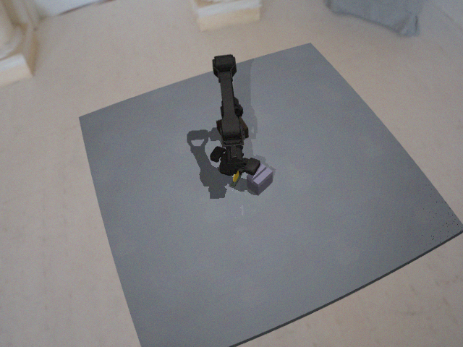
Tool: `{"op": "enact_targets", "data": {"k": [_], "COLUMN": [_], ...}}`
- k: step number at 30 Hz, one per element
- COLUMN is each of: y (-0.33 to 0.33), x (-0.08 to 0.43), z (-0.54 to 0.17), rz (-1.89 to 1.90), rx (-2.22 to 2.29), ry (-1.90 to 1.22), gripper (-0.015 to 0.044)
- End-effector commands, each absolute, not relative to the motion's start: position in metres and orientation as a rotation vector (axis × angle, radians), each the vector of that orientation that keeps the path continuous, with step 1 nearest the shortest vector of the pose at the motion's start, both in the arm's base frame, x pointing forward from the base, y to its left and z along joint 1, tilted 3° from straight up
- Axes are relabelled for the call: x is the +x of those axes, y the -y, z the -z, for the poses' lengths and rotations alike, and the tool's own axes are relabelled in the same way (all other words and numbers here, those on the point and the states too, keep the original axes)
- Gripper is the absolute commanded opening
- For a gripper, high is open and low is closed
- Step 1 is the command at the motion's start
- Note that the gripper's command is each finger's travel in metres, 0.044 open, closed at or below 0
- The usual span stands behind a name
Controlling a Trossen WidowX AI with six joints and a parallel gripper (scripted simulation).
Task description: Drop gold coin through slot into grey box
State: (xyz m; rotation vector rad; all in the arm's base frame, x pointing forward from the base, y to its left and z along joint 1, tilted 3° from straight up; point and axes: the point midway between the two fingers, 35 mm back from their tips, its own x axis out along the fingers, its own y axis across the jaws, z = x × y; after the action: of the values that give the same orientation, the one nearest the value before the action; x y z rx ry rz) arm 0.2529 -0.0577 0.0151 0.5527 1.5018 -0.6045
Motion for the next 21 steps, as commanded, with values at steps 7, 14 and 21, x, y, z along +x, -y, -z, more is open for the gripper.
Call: {"op": "enact_targets", "data": {"k": [7,14,21], "y": [0.059,0.059,0.06], "x": [0.25,0.249,0.248], "z": [0.004,0.015,0.021], "rz": [0.609,0.609,0.609], "rx": [0.545,0.544,0.544], "ry": [-1.514,-1.515,-1.515], "gripper": [0.0161,0.0161,0.0134]}}
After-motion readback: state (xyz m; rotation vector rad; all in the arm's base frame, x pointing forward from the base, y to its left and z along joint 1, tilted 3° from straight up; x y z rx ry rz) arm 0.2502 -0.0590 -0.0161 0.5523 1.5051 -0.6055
